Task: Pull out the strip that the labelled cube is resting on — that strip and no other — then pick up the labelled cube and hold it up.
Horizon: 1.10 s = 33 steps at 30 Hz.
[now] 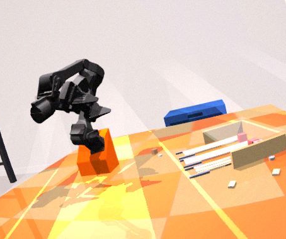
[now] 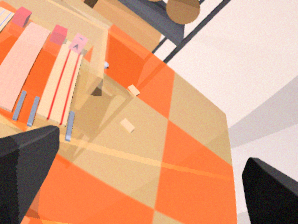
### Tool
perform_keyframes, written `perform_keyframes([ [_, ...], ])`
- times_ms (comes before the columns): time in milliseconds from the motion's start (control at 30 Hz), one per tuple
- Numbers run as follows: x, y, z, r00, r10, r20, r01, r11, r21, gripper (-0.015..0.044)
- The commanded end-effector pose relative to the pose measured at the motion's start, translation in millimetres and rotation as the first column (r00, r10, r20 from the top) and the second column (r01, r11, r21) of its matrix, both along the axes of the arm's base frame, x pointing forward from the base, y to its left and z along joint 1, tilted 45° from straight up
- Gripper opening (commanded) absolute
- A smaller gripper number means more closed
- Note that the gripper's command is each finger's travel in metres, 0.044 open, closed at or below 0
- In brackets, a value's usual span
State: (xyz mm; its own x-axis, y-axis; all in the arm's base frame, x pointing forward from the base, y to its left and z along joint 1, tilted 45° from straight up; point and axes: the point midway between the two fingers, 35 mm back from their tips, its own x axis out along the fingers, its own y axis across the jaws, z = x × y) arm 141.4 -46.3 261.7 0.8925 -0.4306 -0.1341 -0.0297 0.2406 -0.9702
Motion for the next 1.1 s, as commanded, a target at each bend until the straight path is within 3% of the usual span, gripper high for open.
perform_keyframes([
  [0,0,0,-1,1.0,0.003,-0.004,-0.003,1.0,0.008,0.04],
  [233,-11,-24,-35,0.984,0.091,-0.155,-0.045,0.96,0.275,0.04],
  [467,-4,-55,-73,0.937,0.125,-0.326,0.036,0.894,0.446,0.04],
  [800,44,-86,-119,0.864,0.04,-0.502,0.234,0.851,0.471,0.04],
  [1067,102,-73,-142,0.86,-0.091,-0.503,0.341,0.836,0.431,0.04],
])
